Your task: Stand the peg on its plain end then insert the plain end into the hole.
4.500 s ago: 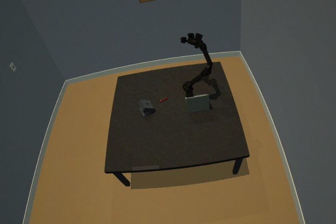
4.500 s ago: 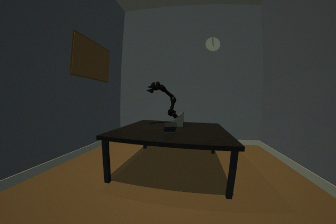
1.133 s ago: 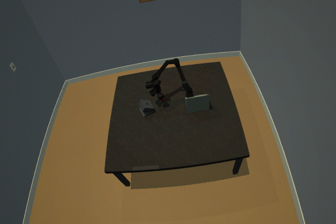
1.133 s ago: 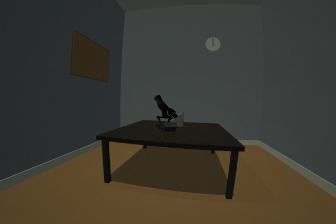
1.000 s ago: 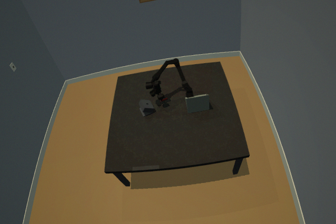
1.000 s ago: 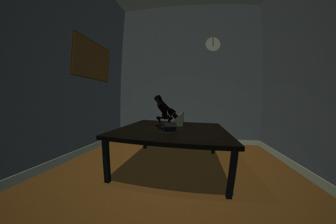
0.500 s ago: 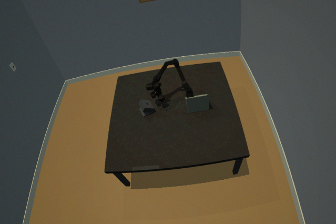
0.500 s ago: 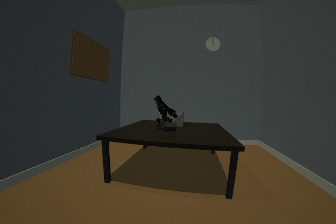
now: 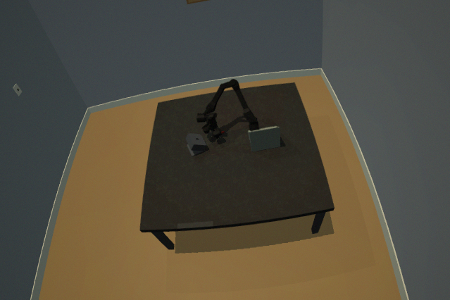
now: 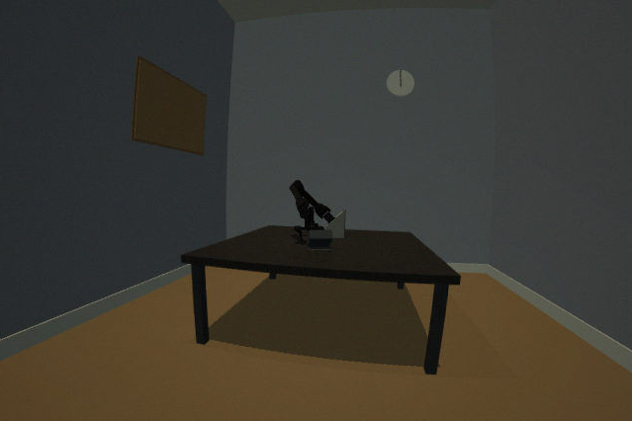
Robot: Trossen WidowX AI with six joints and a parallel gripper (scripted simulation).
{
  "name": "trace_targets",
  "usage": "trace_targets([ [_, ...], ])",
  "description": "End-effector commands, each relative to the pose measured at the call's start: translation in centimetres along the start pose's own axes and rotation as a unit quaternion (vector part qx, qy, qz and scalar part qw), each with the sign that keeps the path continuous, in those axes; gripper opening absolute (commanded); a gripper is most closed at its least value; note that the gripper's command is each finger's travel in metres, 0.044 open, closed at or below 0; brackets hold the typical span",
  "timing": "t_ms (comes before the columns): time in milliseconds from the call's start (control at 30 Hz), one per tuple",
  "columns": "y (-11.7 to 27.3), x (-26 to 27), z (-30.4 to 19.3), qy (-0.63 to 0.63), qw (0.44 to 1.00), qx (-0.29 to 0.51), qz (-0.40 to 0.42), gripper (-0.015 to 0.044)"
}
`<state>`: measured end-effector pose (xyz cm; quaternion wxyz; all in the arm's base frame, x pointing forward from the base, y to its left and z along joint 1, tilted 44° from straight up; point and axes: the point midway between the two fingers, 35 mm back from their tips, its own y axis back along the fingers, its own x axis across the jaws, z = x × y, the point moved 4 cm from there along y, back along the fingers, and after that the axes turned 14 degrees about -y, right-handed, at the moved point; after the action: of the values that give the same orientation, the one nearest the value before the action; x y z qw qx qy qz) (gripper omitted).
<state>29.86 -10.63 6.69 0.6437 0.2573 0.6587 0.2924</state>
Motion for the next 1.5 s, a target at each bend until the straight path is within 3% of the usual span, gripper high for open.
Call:
trace_targets([
  [0, -0.32, 0.11, -0.18, 0.003, 1.0, 0.002, 0.001, 0.0335],
  [300, -0.32, 0.11, -0.18, 0.003, 1.0, 0.002, 0.001, 0.011],
  [667, -0.32, 0.11, -0.18, 0.003, 1.0, 0.002, 0.001, 0.011],
  [967, -0.32, 0.11, -0.18, 0.003, 1.0, 0.002, 0.001, 0.005],
  [1467, 0.28, -0.08, -0.82, 0.002, 0.999, -0.039, 0.011, 0.0049],
])
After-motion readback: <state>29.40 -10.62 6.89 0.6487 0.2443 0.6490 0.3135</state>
